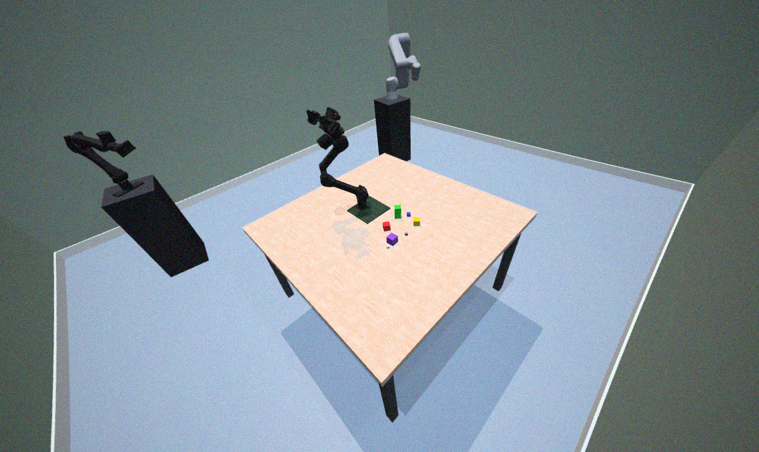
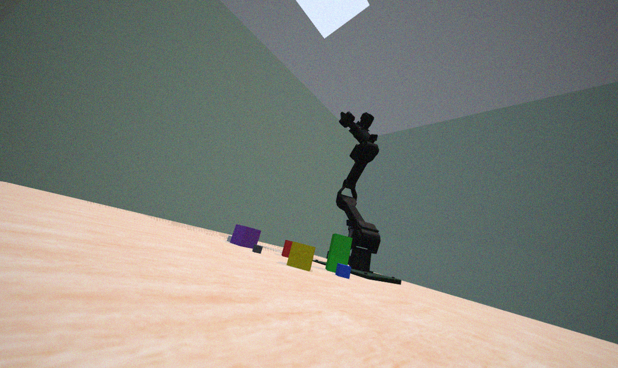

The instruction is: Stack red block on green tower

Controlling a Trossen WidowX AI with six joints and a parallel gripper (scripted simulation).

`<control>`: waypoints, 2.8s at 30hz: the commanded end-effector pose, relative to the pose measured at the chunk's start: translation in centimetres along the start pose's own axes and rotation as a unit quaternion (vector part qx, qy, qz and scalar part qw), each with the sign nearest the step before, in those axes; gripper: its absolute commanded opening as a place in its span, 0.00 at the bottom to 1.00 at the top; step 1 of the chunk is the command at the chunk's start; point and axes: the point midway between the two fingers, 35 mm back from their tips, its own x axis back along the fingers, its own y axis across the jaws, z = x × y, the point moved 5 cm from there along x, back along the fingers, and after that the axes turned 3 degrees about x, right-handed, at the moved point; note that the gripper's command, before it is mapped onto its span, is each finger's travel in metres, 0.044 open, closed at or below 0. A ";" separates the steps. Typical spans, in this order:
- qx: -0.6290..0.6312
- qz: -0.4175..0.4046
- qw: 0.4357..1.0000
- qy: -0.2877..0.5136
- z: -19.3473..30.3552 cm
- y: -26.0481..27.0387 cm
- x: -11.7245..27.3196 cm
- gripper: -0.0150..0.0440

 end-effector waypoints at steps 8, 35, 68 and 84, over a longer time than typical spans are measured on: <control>0.012 -0.008 0.996 -0.090 -5.2 2.2 1.8 1.00; -0.036 -0.448 0.856 -0.256 -15.0 26.7 13.8 1.00; 0.026 -0.586 0.426 0.689 13.5 38.9 29.9 1.00; 0.058 -0.460 0.352 0.813 16.1 36.2 31.7 1.00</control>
